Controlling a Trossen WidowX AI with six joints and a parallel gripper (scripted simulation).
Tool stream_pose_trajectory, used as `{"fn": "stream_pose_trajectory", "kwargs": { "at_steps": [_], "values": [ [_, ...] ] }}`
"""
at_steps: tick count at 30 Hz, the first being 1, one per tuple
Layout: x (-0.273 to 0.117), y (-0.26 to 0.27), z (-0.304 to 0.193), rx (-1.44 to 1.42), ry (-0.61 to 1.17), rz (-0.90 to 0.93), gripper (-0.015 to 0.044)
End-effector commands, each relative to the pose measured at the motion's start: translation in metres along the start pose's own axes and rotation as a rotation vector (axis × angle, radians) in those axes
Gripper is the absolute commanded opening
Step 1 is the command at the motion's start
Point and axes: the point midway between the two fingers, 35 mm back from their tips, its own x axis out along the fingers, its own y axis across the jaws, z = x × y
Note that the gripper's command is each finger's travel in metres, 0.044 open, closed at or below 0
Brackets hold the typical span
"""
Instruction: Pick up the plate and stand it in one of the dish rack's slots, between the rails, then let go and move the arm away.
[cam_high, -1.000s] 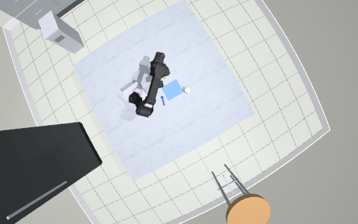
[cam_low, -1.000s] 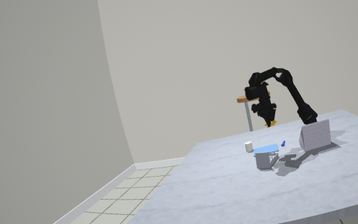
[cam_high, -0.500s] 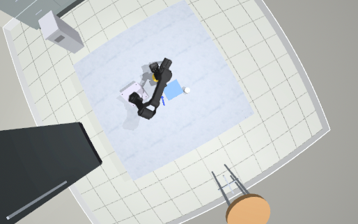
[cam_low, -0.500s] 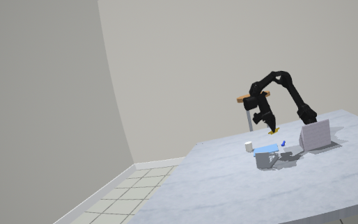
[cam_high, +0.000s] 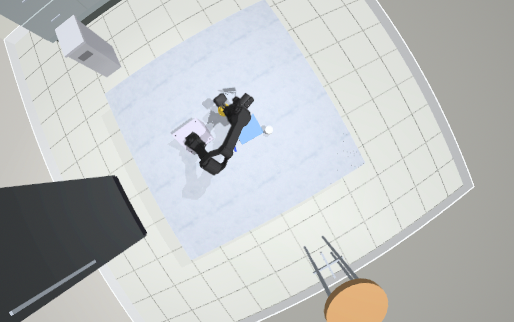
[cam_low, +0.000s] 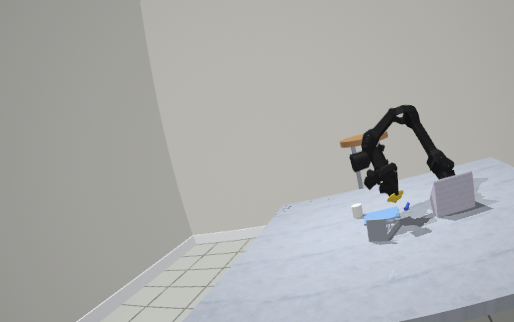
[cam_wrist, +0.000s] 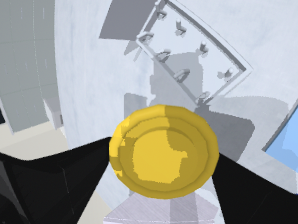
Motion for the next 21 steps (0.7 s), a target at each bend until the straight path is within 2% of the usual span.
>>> {"fn": "stream_pose_trajectory", "kwargs": {
  "at_steps": [1,21],
  "values": [
    [0.006,-0.001,0.001,-0.063,-0.010,0.062,0.0000],
    [0.029,-0.013,0.010,-0.427,-0.217,0.338,0.0000]
  ]
}}
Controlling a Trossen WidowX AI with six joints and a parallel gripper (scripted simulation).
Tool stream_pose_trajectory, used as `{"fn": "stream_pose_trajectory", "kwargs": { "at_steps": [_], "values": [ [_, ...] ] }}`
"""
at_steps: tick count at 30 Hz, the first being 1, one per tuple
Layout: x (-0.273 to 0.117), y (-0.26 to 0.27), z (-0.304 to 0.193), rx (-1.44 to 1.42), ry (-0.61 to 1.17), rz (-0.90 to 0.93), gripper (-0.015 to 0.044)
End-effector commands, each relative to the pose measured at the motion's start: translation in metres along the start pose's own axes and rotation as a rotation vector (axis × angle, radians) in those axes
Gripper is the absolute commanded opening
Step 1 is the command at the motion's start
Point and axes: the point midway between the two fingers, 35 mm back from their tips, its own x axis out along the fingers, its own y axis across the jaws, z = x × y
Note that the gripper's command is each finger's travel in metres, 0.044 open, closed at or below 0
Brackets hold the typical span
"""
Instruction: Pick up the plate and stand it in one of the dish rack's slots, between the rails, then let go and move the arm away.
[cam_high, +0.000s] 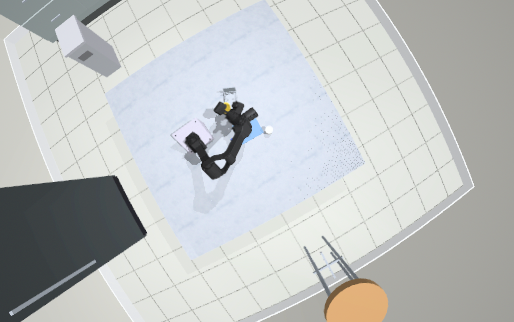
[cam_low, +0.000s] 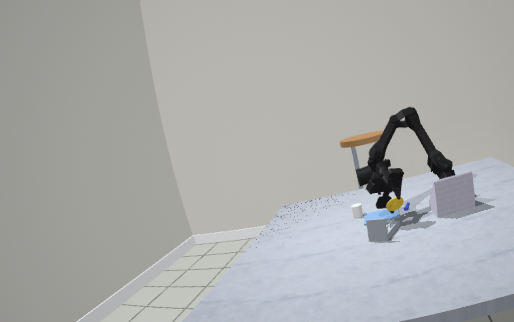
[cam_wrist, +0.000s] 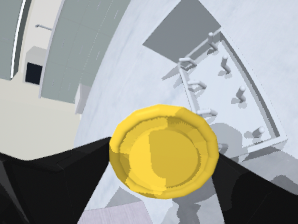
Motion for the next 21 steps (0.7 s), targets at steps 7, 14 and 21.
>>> {"fn": "stream_pose_trajectory", "kwargs": {
  "at_steps": [7,14,21],
  "values": [
    [0.005,-0.008,-0.001,-0.193,-0.146,0.078,0.0000],
    [0.005,-0.015,-0.001,-0.342,-0.270,0.099,0.0000],
    [0.004,-0.022,-0.002,-0.494,-0.402,0.088,0.0000]
  ]
}}
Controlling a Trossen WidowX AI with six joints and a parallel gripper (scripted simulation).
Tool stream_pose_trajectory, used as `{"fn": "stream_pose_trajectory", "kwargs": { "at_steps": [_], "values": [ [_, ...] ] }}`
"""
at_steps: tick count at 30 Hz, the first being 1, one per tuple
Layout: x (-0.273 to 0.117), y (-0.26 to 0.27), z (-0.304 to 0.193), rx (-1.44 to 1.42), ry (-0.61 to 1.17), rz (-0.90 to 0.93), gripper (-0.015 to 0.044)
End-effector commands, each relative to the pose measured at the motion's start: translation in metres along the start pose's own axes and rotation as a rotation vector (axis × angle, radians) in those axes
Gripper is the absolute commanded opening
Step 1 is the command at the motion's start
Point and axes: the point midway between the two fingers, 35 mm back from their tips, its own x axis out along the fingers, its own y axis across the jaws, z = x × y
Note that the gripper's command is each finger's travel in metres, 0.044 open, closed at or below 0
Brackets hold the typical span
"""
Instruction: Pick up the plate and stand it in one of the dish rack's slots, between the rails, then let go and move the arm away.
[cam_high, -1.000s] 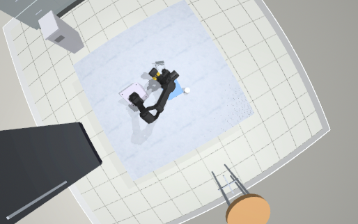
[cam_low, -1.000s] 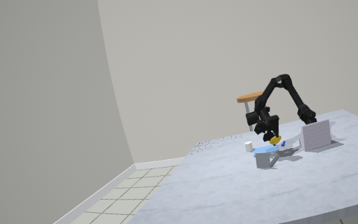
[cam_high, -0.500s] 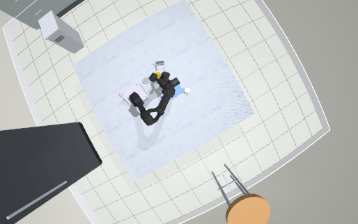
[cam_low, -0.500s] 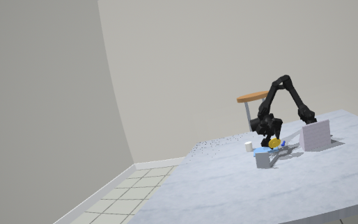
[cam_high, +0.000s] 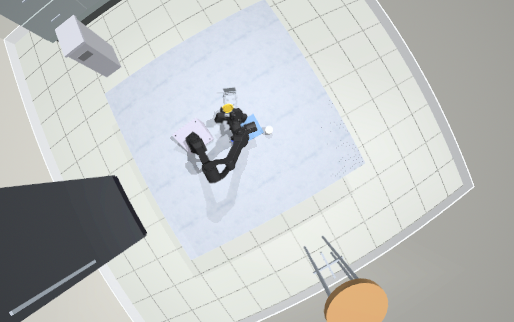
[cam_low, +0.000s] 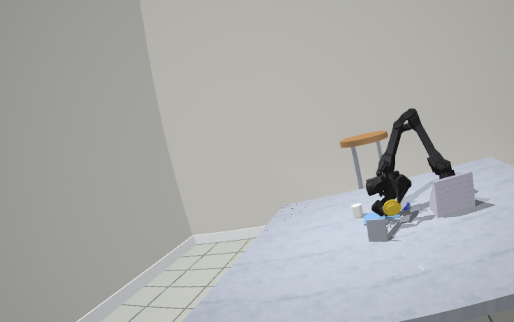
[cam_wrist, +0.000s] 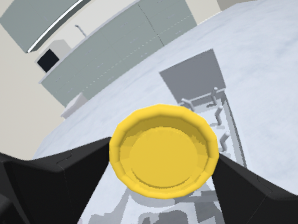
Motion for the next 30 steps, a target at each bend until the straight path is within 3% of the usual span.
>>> {"fn": "stream_pose_trajectory", "kwargs": {
  "at_steps": [1,22,30],
  "values": [
    [-0.001,-0.002,-0.002,-0.079,-0.062,-0.008,0.0000],
    [-0.021,-0.013,-0.012,-0.591,-0.365,-0.228,0.0000],
    [-0.022,-0.013,-0.013,-0.607,-0.372,-0.239,0.0000]
  ]
}}
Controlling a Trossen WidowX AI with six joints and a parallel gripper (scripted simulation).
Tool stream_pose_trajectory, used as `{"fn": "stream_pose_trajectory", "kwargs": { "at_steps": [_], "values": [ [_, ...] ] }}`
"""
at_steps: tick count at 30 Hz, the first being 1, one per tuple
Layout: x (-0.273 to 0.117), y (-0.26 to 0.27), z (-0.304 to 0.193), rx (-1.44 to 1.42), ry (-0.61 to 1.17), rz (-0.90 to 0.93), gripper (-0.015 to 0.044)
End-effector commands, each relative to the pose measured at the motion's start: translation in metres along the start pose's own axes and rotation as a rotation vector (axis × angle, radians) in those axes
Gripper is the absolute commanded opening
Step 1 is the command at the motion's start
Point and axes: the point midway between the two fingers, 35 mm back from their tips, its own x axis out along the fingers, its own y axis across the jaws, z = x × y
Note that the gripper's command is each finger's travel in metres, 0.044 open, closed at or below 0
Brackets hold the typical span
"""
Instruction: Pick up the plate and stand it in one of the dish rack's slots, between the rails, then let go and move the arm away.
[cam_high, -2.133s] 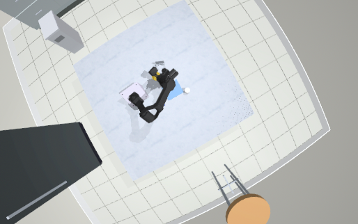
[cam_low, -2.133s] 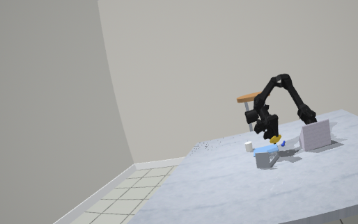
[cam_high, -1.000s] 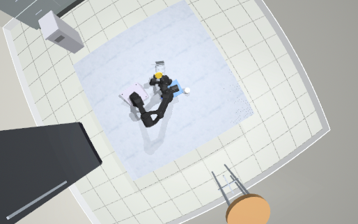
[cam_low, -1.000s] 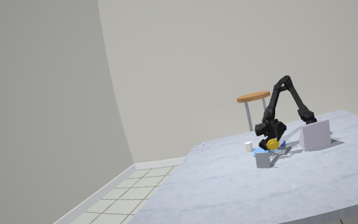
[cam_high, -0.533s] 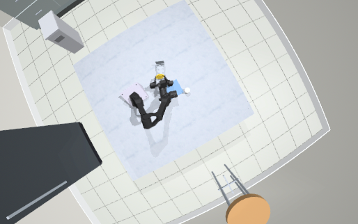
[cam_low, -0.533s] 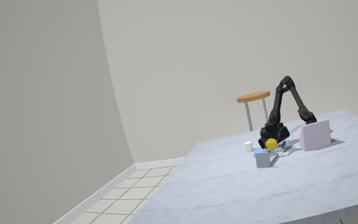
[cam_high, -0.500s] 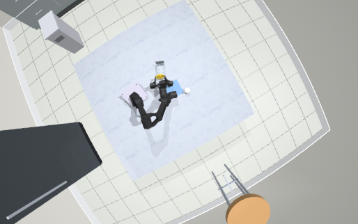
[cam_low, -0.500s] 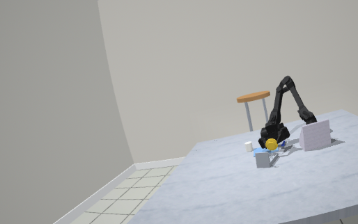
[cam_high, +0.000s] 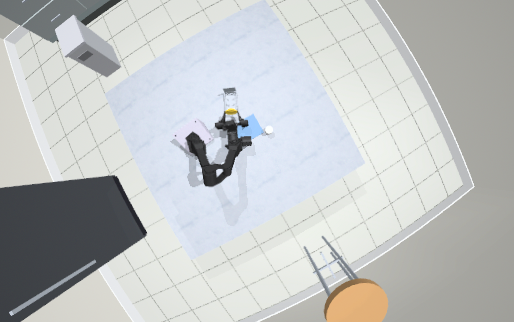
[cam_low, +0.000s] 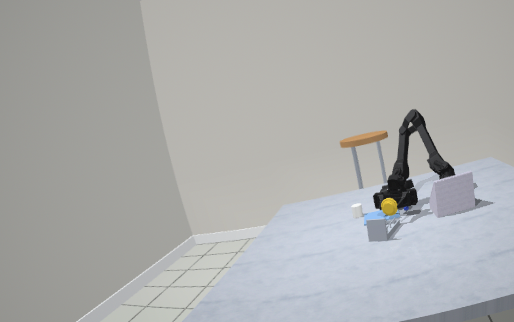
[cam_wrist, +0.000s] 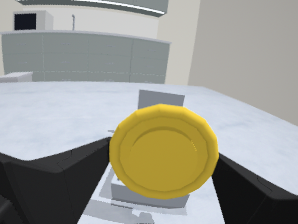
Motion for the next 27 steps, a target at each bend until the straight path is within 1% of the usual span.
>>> {"fn": "stream_pose_trajectory", "kwargs": {
  "at_steps": [1,18,23,27],
  "values": [
    [0.000,0.000,0.001,-0.009,-0.008,-0.004,0.0000],
    [0.027,0.002,0.003,-0.007,-0.005,-0.002,0.0000],
    [0.029,0.002,0.003,-0.008,-0.005,-0.002,0.0000],
    [0.040,0.003,0.004,-0.011,-0.008,-0.002,0.0000]
  ]
}}
